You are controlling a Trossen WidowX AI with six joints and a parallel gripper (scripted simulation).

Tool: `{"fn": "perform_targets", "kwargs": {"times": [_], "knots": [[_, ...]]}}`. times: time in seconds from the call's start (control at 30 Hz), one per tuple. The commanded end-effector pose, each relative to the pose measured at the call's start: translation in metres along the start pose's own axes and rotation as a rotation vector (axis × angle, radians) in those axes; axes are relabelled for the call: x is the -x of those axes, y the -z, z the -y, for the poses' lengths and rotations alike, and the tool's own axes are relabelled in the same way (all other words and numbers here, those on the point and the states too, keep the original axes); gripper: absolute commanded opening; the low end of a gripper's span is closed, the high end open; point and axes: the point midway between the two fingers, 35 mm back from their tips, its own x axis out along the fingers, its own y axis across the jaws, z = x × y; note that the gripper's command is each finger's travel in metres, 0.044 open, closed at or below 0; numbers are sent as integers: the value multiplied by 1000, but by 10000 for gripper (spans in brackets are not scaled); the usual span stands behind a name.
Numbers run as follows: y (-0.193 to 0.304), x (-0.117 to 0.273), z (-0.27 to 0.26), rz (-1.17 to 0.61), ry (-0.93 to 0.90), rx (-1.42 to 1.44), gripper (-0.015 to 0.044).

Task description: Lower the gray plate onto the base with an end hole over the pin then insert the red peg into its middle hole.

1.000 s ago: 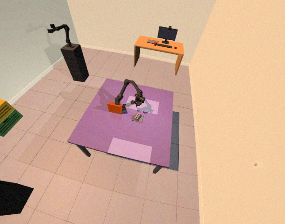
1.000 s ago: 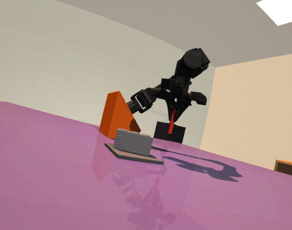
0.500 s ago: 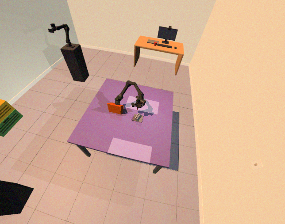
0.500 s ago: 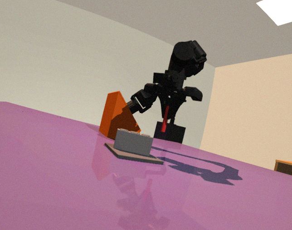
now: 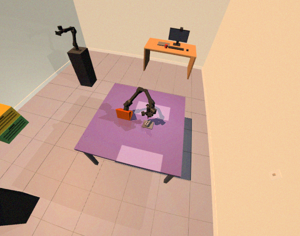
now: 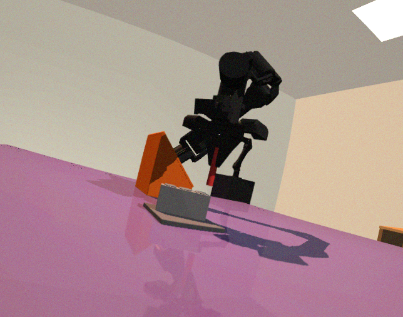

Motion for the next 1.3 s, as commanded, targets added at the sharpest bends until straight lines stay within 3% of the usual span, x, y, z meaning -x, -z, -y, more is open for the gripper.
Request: {"fn": "perform_targets", "kwargs": {"times": [0.0, 0.43, 1.27], "knots": [[-15, 1, 3, 7, -4, 4, 0], [-53, -2, 14, 2, -7, 7, 0], [-53, -2, 15, 2, -7, 7, 0]]}}
